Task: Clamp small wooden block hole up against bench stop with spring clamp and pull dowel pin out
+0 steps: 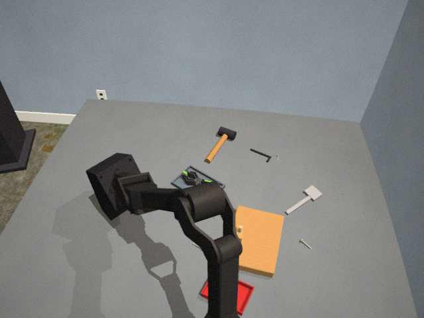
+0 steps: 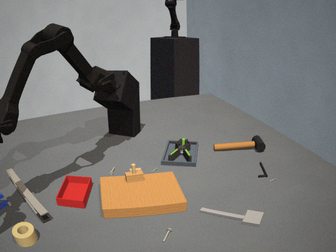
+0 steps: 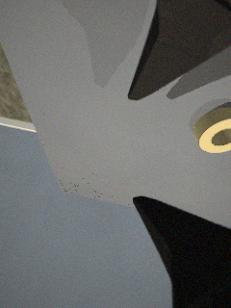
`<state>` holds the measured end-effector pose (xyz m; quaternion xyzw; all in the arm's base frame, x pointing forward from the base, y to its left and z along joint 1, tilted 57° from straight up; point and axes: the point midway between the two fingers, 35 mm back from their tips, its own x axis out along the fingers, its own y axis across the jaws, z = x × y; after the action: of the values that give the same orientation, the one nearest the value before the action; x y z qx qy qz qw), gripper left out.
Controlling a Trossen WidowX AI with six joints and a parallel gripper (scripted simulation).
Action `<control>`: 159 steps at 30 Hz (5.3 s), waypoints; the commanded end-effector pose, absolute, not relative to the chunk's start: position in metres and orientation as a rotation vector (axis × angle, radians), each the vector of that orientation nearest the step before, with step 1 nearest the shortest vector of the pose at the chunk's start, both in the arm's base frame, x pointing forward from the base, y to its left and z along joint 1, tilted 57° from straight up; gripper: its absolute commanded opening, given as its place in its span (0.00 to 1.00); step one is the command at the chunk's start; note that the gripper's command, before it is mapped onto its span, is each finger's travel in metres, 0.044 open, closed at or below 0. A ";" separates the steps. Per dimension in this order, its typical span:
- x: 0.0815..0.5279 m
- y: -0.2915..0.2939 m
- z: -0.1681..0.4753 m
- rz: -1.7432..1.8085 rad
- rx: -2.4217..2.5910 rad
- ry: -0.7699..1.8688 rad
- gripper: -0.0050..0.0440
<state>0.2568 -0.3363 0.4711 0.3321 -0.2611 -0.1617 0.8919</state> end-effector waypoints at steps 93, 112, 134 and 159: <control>0.361 -0.212 0.435 -0.296 0.802 -0.320 1.00; 0.377 -0.189 0.409 -0.340 0.823 -0.225 1.00; 0.388 -0.162 0.379 -0.390 0.822 -0.109 1.00; 0.394 -0.126 0.340 -0.451 0.788 0.050 1.00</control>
<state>0.3951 -0.1314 0.3461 0.3863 0.0121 -0.2123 0.8975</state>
